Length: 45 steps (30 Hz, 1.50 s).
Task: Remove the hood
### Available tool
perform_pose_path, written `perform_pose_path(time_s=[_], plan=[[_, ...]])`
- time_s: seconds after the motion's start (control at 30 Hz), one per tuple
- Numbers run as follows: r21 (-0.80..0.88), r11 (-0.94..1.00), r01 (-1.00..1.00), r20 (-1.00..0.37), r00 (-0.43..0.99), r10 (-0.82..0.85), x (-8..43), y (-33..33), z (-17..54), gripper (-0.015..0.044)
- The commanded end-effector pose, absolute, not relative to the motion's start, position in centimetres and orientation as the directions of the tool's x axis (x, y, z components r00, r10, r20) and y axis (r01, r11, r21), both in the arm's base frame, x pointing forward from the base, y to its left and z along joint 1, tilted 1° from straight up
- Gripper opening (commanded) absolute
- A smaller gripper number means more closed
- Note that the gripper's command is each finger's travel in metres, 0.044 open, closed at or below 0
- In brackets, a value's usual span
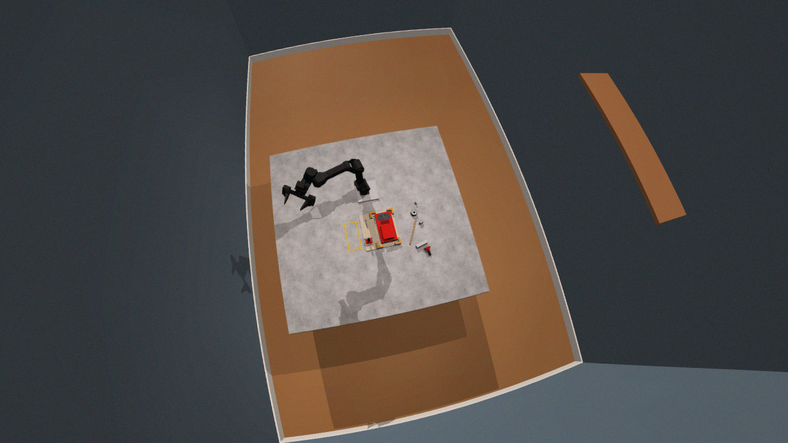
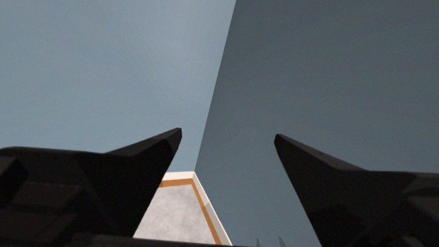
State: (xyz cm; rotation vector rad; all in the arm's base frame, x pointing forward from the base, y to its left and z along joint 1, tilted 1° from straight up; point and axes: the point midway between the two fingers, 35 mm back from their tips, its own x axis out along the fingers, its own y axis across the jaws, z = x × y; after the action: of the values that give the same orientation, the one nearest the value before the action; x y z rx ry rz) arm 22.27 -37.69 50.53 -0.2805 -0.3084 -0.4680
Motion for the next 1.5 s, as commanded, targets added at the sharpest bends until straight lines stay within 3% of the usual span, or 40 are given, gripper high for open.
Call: perform_pose_path(time_s=[0.0,0.33,0.8,1.1,1.47], plan=[[-0.109,0.897,0.428,0.303,0.874,-0.381,25.5,-36.8,48.9,0.0440],[0.185,0.940,0.285,0.016,0.956,-0.293,37.0,-31.7,41.1,0.0440],[0.311,0.932,0.187,-0.364,0.929,-0.065,45.4,-18.7,30.7,0.0440],[0.323,0.932,0.161,-0.684,0.721,0.112,45.6,-6.0,22.9,0.0440],[0.155,0.986,0.058,-0.954,0.266,0.134,37.2,6.8,15.9,0.0440]])
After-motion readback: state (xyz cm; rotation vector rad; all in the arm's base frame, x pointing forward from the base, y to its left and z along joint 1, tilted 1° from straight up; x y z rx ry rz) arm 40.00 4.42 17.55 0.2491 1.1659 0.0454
